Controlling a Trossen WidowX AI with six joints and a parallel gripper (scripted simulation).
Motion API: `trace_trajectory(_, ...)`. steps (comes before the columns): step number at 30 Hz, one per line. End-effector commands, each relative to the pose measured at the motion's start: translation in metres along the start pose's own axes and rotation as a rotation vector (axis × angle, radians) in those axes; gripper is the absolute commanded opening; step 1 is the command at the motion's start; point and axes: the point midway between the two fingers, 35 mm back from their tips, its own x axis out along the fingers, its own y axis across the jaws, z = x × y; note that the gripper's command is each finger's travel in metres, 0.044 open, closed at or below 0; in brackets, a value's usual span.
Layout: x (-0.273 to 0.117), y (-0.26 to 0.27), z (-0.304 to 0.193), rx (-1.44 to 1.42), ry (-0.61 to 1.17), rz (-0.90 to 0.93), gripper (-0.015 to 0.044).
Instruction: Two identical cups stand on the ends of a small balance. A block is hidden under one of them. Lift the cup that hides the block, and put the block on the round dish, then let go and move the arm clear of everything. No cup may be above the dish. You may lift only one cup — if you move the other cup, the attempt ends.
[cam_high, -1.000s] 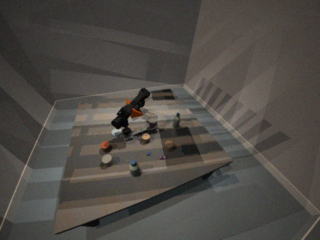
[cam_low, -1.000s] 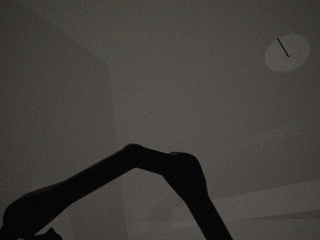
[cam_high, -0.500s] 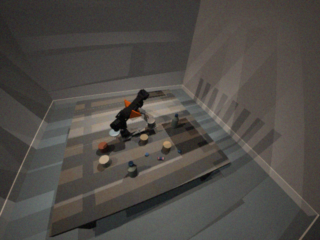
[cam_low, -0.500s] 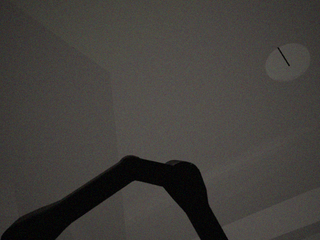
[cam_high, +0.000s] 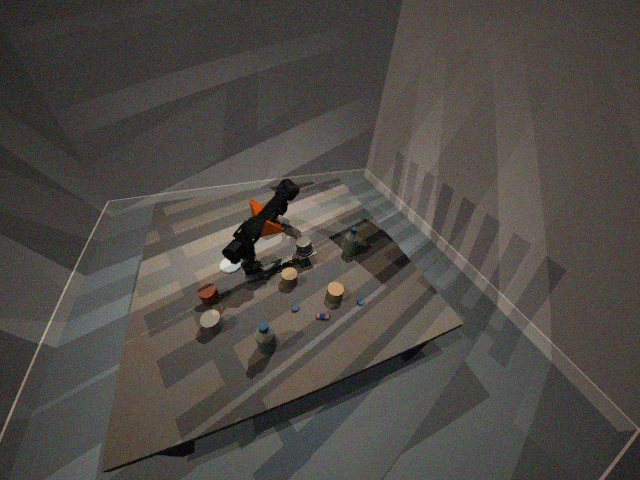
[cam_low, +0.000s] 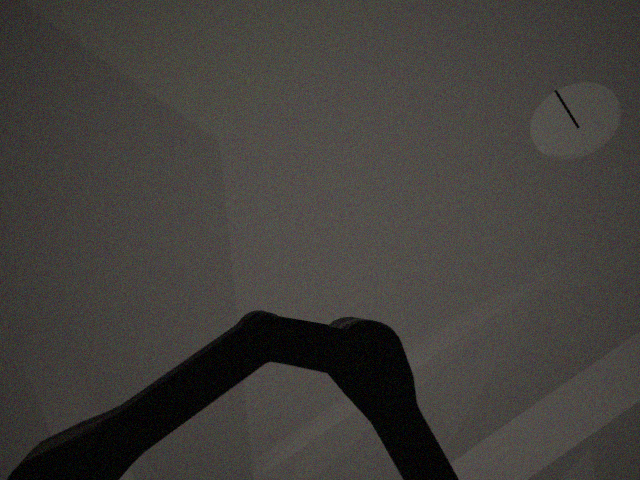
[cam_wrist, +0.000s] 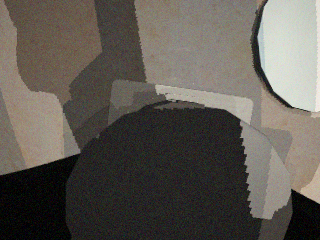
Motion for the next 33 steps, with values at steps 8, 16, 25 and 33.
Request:
trace_trajectory(8, -0.004, 0.001, 0.000, 0.004, 0.003, 0.000, 0.0098)
trace_trajectory(16, -0.015, 0.003, 0.002, 0.005, 0.002, 0.000, 0.0000)
trace_trajectory(25, -0.026, 0.004, 0.003, 0.005, 0.001, 0.000, 0.0000)
trace_trajectory(33, -0.036, 0.005, 0.004, 0.005, 0.000, 0.000, 0.0000)
